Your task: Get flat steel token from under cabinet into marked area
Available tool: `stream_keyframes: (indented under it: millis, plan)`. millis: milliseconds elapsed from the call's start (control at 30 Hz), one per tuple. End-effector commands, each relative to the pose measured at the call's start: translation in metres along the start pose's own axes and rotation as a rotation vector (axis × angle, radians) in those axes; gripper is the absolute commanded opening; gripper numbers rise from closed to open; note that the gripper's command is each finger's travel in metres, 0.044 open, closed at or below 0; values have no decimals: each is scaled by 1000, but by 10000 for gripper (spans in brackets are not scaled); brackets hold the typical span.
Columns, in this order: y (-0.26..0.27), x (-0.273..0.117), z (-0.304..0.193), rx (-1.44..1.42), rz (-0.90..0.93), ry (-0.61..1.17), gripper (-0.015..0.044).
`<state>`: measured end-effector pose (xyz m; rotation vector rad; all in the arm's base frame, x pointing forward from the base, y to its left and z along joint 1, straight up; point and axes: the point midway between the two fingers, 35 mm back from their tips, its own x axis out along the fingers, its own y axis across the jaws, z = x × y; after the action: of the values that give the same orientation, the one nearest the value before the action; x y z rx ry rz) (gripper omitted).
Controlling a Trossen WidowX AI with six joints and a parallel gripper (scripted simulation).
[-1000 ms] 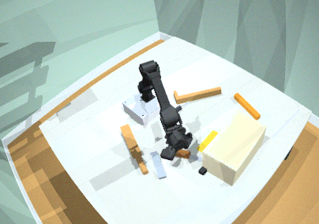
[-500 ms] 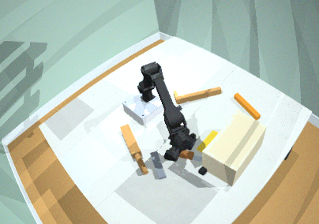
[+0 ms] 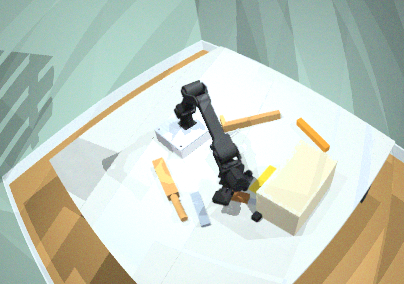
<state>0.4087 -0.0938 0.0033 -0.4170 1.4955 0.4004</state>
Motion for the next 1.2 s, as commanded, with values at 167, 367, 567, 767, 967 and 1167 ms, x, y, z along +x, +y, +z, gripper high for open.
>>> stream_keyframes:
  millis: [167,367,567,767,967,1167]
  plan:
    - [1,0,9,-1,-2,0,0]
    - [7,1,10,-1,-2,0,0]
    - [15,1,10,-1,-1,0,0]
    - [22,1,10,-1,0,0,0]
    - [29,1,10,-1,0,0,0]
    - [37,2,10,-1,1,0,0]
